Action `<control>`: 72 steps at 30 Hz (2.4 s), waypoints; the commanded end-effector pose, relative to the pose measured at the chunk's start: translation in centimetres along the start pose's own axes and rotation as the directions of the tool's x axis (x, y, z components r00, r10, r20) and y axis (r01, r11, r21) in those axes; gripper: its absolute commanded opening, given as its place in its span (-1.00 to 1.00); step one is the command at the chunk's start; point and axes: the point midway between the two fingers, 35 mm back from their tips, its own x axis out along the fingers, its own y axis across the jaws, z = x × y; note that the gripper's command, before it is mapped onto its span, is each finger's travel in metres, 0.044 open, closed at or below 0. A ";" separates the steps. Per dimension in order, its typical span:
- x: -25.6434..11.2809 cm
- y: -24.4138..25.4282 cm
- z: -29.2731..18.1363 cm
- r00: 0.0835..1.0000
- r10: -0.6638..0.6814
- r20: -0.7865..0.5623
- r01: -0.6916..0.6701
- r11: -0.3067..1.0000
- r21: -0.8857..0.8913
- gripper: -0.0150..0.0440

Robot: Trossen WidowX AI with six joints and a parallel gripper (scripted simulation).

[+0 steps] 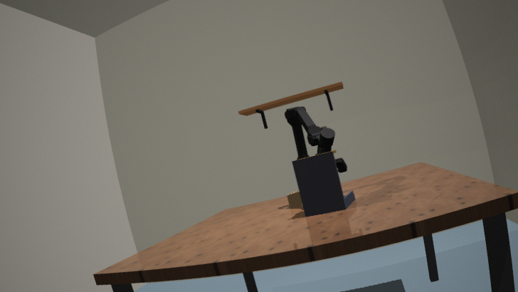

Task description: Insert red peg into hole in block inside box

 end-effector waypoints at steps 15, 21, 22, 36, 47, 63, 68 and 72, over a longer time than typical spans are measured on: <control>0.6 -0.4 0.3 1.000 -0.007 -0.002 0.007 1.000 -0.001 -0.49; 1.2 -0.2 1.0 1.000 -0.007 -0.002 0.007 1.000 -0.001 -0.49; 1.3 -0.2 1.1 1.000 -0.007 -0.002 0.007 1.000 -0.001 -0.49; 2.4 -0.3 2.0 1.000 -0.007 -0.002 0.007 1.000 -0.001 -0.49; 2.6 -0.3 2.3 1.000 -0.007 -0.002 0.007 1.000 -0.001 -0.49; 2.6 -0.3 2.3 1.000 -0.007 -0.002 0.007 1.000 -0.001 -0.49; 2.7 -0.3 2.4 1.000 -0.007 -0.002 0.007 1.000 -0.001 -0.49; 2.9 -0.3 2.6 1.000 -0.007 -0.002 0.007 1.000 -0.001 -0.49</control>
